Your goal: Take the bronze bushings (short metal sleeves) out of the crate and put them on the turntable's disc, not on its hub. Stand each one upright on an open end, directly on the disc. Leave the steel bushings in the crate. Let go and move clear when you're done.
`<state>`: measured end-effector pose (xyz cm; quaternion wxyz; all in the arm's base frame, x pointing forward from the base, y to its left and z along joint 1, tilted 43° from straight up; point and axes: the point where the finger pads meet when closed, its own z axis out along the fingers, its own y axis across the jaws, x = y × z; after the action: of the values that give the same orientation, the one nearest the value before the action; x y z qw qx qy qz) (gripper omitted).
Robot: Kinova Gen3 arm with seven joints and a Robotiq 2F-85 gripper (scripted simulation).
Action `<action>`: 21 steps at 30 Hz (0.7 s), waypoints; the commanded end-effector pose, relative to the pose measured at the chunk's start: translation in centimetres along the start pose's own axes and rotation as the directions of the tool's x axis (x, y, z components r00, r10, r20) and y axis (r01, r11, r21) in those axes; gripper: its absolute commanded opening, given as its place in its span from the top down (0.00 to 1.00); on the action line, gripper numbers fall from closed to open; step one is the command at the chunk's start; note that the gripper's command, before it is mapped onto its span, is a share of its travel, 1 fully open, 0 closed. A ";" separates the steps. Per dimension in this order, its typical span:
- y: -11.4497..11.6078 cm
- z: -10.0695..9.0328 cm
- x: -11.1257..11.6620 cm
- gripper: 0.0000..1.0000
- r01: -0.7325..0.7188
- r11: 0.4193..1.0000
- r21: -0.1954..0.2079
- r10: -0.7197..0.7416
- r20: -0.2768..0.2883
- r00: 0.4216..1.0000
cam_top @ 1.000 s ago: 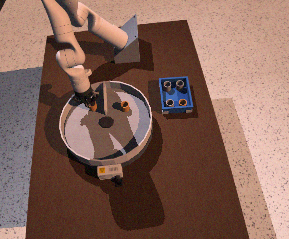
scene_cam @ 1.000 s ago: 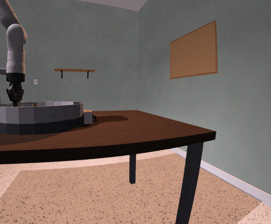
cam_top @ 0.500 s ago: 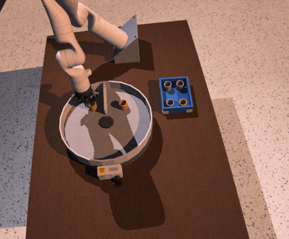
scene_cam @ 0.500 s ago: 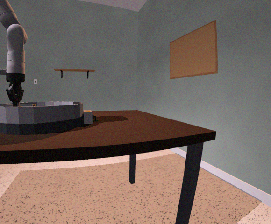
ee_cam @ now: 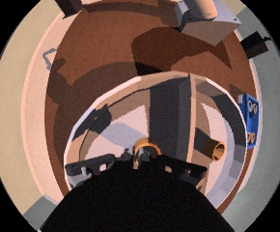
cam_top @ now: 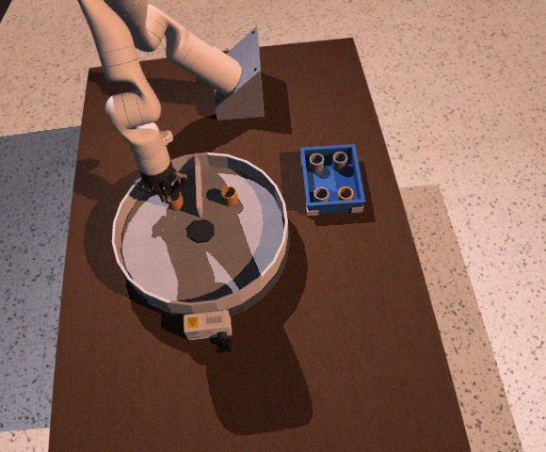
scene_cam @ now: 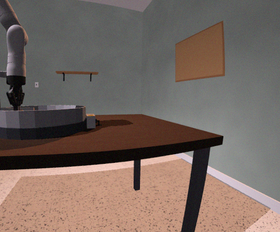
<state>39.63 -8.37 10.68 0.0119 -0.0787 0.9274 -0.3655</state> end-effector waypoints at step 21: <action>0.0 0.0 0.0 0.86 0.000 1.000 0.000 0.000 0.001 1.000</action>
<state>39.63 -8.38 10.68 0.0119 -0.0787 0.9274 -0.3655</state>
